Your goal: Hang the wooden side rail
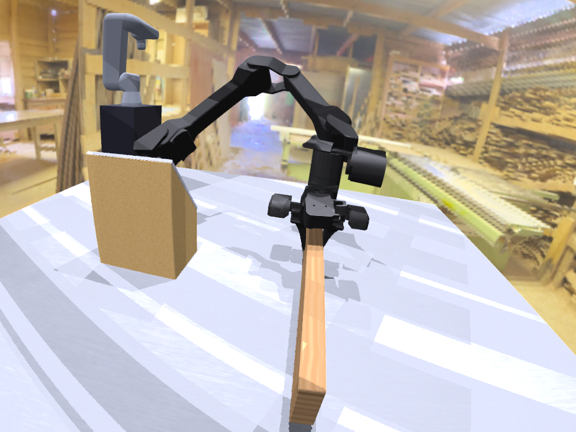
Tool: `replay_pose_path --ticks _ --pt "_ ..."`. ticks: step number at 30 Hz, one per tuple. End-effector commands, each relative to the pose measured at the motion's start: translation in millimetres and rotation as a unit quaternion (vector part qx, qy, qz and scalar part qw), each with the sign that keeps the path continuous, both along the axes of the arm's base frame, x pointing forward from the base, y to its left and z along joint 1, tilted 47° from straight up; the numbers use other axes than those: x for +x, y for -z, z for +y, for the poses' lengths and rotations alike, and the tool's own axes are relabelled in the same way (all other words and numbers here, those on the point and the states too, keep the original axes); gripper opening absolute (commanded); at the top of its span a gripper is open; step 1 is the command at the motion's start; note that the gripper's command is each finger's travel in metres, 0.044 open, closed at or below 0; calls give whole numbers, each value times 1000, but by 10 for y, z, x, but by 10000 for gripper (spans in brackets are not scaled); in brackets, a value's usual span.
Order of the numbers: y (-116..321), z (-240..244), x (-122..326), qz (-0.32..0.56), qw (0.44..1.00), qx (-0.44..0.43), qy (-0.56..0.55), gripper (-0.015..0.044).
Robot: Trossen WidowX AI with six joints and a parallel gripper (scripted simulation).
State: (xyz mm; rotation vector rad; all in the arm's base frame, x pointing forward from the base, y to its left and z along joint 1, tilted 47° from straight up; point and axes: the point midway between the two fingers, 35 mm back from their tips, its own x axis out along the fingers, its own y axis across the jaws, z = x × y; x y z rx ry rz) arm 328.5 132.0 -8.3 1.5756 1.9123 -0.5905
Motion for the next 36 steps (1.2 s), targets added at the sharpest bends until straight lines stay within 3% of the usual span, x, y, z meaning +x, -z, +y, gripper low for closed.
replay_pose_path --ticks 1,36 --pt "-21 -38 36 -4 1000 -3 4 0" --pt "-45 -1 53 -4 1000 -2 4 0"
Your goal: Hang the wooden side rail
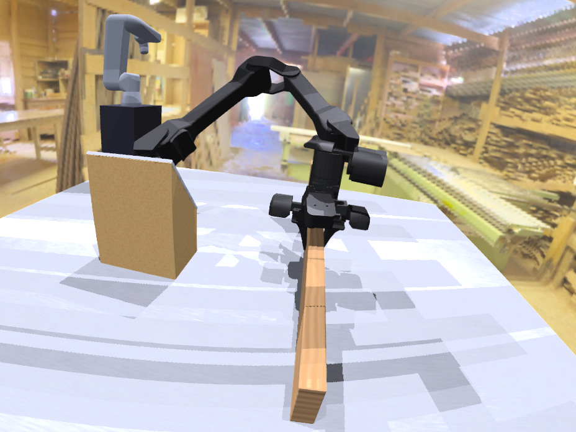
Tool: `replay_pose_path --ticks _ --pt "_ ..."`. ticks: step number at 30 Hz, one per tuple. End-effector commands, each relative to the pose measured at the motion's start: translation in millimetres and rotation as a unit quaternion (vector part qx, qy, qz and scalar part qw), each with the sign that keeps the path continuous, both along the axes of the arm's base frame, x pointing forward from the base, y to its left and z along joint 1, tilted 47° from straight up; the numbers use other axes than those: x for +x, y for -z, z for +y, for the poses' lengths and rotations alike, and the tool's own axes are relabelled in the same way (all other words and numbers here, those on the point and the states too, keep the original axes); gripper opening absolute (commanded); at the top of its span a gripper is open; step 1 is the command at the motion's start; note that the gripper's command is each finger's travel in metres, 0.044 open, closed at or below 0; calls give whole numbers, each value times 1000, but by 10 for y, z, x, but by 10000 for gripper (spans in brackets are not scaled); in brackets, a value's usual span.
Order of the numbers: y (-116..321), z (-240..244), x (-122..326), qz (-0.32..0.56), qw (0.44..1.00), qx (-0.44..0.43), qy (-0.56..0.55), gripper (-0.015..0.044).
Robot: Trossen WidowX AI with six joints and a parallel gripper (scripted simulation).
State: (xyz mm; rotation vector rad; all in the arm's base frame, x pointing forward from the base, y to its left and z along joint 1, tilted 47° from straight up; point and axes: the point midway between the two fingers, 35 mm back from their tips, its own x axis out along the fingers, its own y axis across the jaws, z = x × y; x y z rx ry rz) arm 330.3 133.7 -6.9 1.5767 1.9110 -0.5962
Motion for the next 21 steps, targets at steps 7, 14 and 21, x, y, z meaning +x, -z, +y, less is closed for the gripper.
replay_pose_path --ticks 7,14,21 --pt "-38 -17 29 -5 1000 -1 3 0" --pt "-38 -7 23 -5 1000 -1 3 0" --pt "-38 3 13 -5 1000 -1 3 0"
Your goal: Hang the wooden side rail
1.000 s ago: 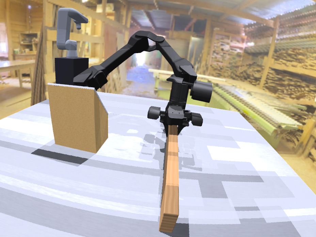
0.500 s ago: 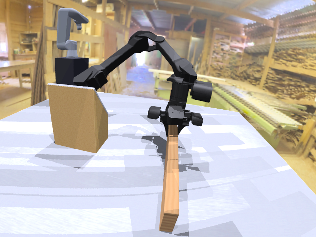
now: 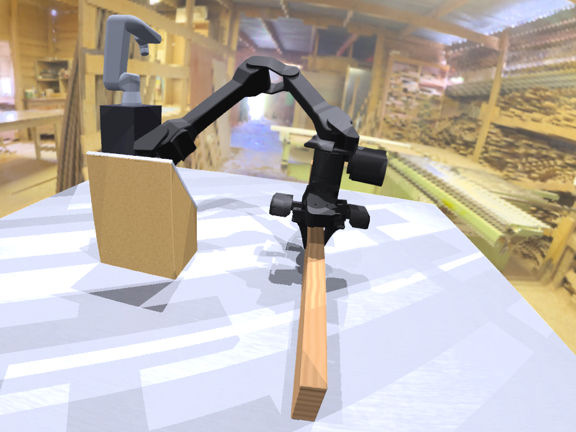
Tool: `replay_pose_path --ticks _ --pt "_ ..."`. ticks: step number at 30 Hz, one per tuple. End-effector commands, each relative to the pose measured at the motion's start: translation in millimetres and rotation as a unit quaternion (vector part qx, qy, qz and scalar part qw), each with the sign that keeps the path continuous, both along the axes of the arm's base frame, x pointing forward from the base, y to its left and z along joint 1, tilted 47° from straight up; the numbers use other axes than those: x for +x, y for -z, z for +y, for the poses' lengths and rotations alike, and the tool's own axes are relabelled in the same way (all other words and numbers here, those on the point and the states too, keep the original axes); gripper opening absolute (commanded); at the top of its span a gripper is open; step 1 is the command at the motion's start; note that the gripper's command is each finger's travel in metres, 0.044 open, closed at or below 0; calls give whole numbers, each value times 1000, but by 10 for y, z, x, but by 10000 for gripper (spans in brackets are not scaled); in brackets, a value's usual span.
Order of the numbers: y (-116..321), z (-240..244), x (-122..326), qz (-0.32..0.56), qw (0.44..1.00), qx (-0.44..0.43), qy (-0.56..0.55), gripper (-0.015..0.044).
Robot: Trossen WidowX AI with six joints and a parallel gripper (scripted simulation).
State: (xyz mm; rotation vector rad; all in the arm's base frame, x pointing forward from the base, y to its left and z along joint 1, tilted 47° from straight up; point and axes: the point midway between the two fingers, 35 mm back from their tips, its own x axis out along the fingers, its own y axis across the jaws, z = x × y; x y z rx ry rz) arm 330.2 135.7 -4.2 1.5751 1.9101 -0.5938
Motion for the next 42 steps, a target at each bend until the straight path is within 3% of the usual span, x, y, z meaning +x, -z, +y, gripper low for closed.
replay_pose_path --ticks 1,42 --pt "-12 -15 13 -4 1000 -1 3 0" --pt "-52 12 26 -4 1000 -1 3 0"
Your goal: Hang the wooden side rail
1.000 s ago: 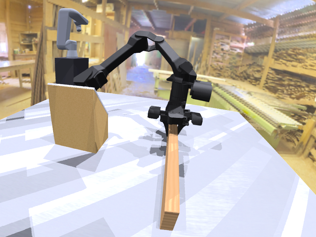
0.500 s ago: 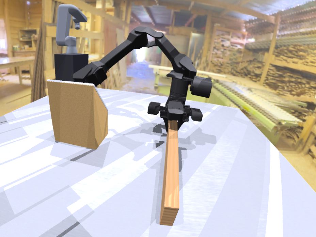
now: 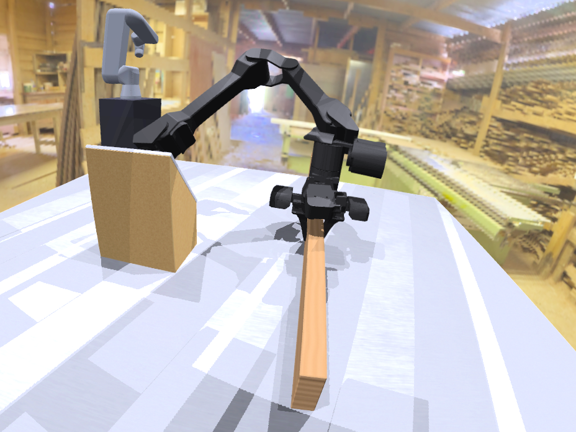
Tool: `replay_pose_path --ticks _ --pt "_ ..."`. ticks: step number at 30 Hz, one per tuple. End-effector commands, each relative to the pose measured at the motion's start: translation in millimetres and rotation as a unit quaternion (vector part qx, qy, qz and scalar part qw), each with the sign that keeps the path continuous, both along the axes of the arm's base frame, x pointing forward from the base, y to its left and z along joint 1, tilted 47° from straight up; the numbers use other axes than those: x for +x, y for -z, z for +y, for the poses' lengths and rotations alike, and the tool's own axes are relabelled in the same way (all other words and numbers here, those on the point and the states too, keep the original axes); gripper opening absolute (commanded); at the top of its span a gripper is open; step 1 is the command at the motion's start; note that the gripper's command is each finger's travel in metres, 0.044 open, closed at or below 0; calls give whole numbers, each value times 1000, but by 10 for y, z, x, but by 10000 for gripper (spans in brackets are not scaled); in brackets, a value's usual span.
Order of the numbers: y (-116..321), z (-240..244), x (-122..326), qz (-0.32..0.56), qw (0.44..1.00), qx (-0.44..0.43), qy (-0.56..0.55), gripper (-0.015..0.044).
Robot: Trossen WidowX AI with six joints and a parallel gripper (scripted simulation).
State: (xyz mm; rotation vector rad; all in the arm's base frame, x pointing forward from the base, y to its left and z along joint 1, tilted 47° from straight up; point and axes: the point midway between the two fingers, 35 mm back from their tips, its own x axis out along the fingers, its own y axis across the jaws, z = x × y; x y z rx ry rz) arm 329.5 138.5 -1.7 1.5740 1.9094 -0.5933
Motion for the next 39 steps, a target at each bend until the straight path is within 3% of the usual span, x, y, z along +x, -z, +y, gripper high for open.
replay_pose_path --ticks 1,39 --pt "-28 -15 32 -3 1000 -1 4 0" --pt "-47 21 0 -3 1000 0 4 0"
